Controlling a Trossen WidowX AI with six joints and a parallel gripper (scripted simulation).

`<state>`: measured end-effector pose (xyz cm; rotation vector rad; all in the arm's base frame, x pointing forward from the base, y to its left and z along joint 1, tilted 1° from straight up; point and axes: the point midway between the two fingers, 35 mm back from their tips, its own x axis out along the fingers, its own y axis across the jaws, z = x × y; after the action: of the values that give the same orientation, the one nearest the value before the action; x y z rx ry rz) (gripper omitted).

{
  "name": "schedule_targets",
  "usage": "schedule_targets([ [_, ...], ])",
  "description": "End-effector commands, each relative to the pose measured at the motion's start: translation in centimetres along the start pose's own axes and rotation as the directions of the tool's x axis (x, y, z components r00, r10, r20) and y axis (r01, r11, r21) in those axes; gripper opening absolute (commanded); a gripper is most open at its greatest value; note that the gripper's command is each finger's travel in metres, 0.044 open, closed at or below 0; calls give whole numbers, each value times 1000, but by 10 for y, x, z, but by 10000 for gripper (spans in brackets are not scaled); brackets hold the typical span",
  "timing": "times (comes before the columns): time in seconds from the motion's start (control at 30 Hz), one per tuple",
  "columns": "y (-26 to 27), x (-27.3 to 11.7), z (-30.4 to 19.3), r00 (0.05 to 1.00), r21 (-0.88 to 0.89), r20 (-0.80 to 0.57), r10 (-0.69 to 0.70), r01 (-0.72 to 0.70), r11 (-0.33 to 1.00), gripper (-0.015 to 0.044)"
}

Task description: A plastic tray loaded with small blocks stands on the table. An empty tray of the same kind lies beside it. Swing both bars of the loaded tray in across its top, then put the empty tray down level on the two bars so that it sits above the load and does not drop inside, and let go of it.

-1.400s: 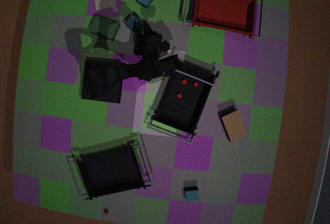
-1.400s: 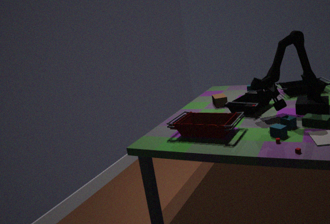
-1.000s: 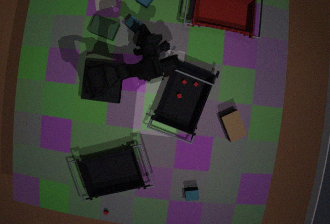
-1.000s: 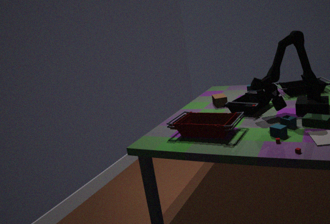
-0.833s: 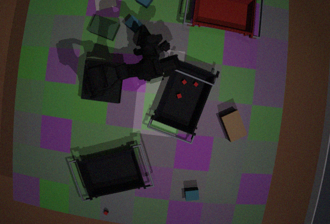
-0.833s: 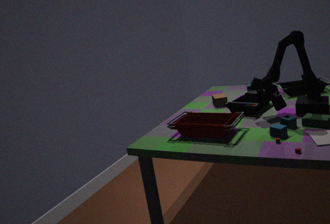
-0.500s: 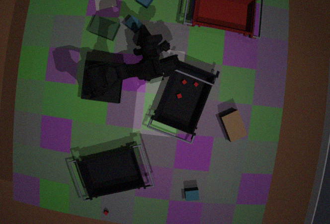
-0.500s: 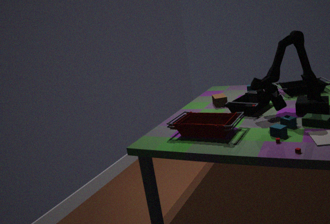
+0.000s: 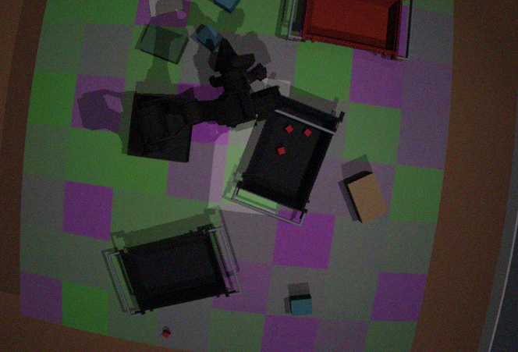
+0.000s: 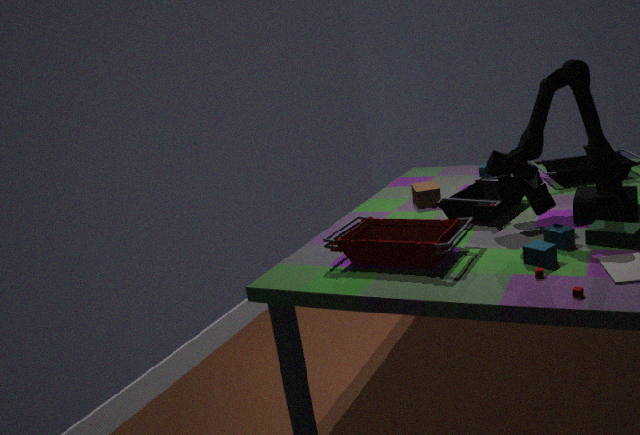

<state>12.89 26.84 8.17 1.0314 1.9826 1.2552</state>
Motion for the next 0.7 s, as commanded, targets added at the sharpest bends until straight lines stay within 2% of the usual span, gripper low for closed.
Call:
schedule_targets([
  [0.0, 2, 0, 0, 1000, 0, 0, 0, 0, 1000, 81],
  [0.3, 90, -5, -37, 1000, -1, 0, 0, 0, 1000, 81],
  [0.33, 96, -6, -41, 1000, -1, 0, 0, 0, 1000, 81],
  [0.37, 69, -5, -22, 1000, 1, 9, -3, 3, 1000, 81],
  [0.5, 70, -34, 19, 976, -43, 198, -89, 100, 994, 81],
  [0.67, 65, -93, 69, 867, -41, 439, -237, 283, 958, 81],
])
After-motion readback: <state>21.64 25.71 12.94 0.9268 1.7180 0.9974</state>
